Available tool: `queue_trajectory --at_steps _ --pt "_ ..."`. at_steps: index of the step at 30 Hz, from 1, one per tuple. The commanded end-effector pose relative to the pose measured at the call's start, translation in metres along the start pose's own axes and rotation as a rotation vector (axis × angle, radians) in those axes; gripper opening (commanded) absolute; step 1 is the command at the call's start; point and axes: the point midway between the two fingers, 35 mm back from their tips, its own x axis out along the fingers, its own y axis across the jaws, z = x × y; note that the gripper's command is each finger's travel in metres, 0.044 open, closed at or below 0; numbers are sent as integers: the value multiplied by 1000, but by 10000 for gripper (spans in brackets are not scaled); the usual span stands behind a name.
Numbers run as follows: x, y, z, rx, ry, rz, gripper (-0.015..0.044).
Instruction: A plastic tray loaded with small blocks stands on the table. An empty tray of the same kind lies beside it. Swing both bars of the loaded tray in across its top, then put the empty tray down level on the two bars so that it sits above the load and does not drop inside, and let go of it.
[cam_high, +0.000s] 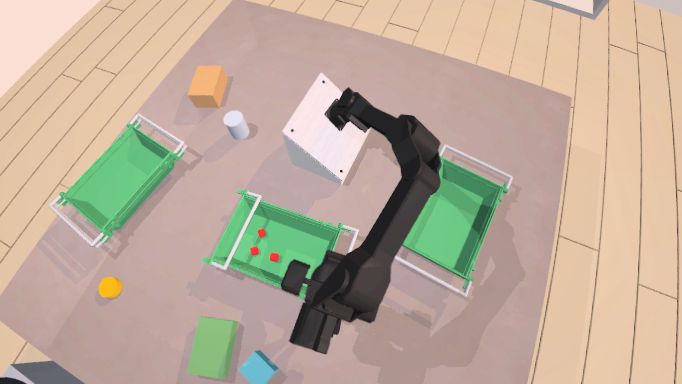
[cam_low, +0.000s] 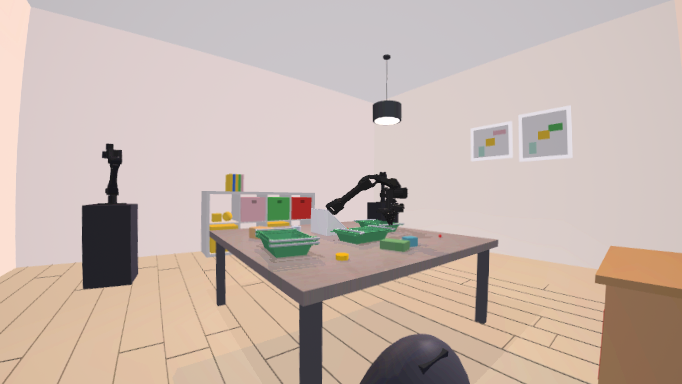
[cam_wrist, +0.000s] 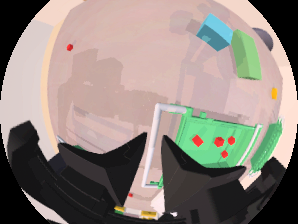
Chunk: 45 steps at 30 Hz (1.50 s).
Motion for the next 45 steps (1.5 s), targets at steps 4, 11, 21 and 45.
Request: queue_trajectory --at_steps 4,11,21,45 --pt "29 0 -3 4 13 0 86" --pt "43 1 -5 4 13 1 86" --pt "15 -17 -4 4 13 -1 86" --pt "11 -74 -2 4 13 -4 86"
